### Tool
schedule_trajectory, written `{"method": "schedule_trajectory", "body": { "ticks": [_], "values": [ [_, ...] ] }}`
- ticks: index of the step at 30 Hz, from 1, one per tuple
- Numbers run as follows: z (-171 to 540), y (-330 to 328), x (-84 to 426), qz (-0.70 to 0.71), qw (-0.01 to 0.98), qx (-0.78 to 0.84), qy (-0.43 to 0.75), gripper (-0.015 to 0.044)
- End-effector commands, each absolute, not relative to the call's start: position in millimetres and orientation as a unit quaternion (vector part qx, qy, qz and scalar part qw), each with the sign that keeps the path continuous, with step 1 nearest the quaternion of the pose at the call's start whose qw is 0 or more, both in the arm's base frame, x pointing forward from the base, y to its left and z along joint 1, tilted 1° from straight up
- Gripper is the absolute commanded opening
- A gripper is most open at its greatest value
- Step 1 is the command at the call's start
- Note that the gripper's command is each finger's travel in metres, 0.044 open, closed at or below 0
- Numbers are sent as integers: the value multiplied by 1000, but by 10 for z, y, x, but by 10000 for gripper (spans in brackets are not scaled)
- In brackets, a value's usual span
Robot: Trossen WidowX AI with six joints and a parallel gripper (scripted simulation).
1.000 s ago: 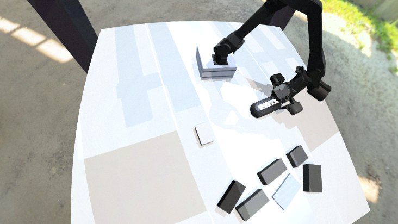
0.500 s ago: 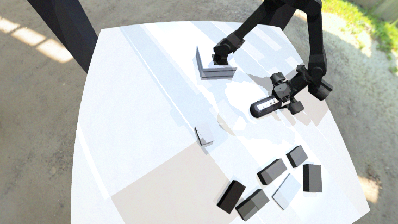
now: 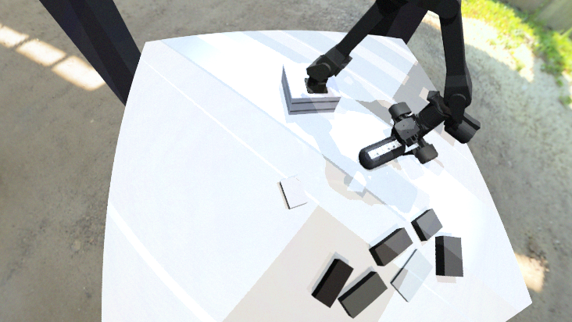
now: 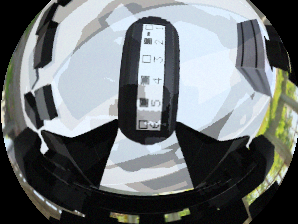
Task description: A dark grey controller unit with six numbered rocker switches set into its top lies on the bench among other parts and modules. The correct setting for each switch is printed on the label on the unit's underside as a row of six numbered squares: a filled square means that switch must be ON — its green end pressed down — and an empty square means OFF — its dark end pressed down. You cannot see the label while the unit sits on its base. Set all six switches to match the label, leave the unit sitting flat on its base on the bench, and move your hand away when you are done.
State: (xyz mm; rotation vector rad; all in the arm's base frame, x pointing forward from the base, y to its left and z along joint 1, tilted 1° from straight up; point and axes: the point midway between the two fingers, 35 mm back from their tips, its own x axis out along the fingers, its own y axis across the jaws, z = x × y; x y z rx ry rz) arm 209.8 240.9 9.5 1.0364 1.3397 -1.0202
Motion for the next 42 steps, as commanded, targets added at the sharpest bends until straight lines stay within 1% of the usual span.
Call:
{"method": "schedule_trajectory", "body": {
  "ticks": [1, 42],
  "values": [
    [180, 2410, 2129, -424, 553, 442, 565, 335],
    [380, 2216, 2143, -424, 554, 442, 564, 335]
  ]
}}
